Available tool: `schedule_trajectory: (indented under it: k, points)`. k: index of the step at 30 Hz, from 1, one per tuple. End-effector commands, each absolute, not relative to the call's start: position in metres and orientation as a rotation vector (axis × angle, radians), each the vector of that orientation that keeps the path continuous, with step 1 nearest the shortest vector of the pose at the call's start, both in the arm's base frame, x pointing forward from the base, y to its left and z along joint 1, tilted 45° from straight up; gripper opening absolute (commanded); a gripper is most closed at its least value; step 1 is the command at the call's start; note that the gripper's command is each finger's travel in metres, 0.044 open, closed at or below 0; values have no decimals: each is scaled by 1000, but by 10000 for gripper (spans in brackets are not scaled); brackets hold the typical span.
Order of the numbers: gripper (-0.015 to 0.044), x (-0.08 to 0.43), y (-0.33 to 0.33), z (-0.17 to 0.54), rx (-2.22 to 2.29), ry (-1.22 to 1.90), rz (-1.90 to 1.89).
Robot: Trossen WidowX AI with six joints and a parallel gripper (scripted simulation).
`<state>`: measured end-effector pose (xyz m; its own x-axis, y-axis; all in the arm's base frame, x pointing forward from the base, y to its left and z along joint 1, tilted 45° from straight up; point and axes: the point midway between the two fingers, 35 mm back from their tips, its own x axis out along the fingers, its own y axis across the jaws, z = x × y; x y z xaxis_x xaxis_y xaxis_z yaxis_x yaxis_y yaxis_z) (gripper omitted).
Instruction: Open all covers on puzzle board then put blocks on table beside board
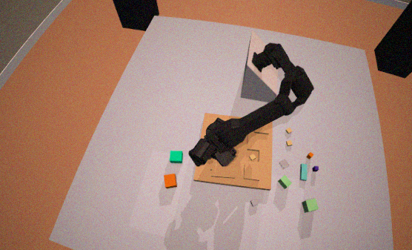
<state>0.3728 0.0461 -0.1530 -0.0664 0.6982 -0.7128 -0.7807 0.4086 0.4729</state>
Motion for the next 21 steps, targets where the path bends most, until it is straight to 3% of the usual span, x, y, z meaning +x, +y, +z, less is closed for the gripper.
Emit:
schedule_trajectory:
  k: [1,21]
  points:
    - [80,377,40,-148,-107,1091,1211]
    - [80,377,22,-129,-102,1092,1212]
